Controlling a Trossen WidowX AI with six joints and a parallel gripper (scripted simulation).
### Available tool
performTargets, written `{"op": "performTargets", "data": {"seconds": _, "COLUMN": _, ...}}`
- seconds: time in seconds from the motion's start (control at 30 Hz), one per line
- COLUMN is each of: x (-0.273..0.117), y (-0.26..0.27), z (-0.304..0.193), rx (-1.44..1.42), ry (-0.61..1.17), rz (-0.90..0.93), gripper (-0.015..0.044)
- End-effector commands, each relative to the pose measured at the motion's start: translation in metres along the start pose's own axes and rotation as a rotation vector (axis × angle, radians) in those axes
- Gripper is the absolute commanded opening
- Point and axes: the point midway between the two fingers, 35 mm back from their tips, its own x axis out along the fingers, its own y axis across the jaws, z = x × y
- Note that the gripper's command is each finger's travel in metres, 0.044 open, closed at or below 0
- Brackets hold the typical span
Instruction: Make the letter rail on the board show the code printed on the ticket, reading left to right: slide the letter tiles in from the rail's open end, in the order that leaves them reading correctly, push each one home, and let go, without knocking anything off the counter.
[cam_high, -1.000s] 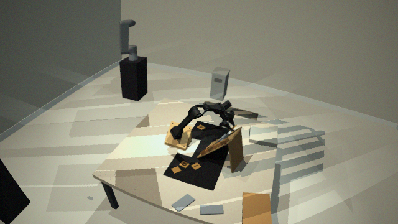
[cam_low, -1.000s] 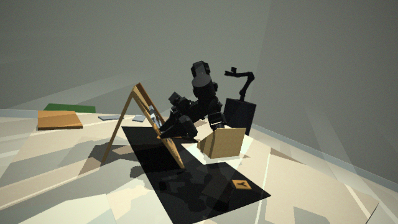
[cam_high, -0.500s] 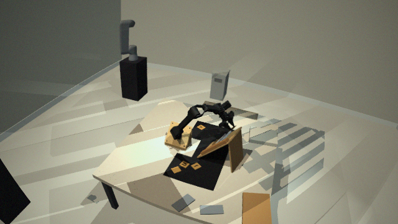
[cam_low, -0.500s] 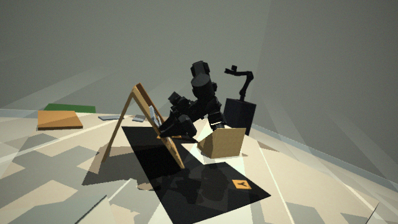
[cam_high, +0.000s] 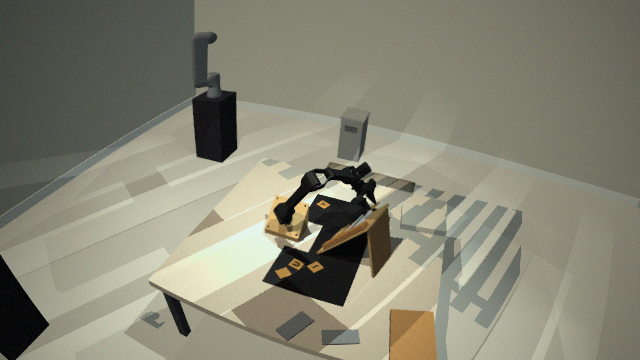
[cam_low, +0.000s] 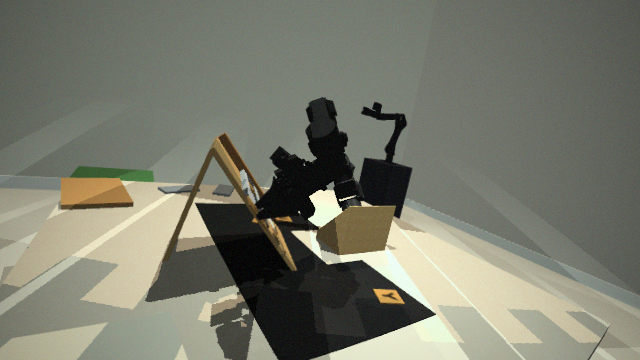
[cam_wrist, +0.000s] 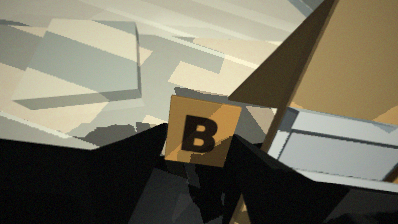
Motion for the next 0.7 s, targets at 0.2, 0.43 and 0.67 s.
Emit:
{"op": "performTargets", "data": {"seconds": 0.2, "x": 0.0003, "y": -0.0058, "z": -0.0015, "rx": -0.006, "ry": 0.002, "rz": -0.001, "gripper": 0.0000}}
{"op": "performTargets", "data": {"seconds": 0.43, "x": 0.0003, "y": -0.0092, "z": -0.0016, "rx": -0.006, "ry": 0.002, "rz": -0.001, "gripper": 0.0000}}
{"op": "performTargets", "data": {"seconds": 0.67, "x": 0.0003, "y": -0.0127, "z": -0.0017, "rx": -0.007, "ry": 0.002, "rz": -0.001, "gripper": 0.0000}}
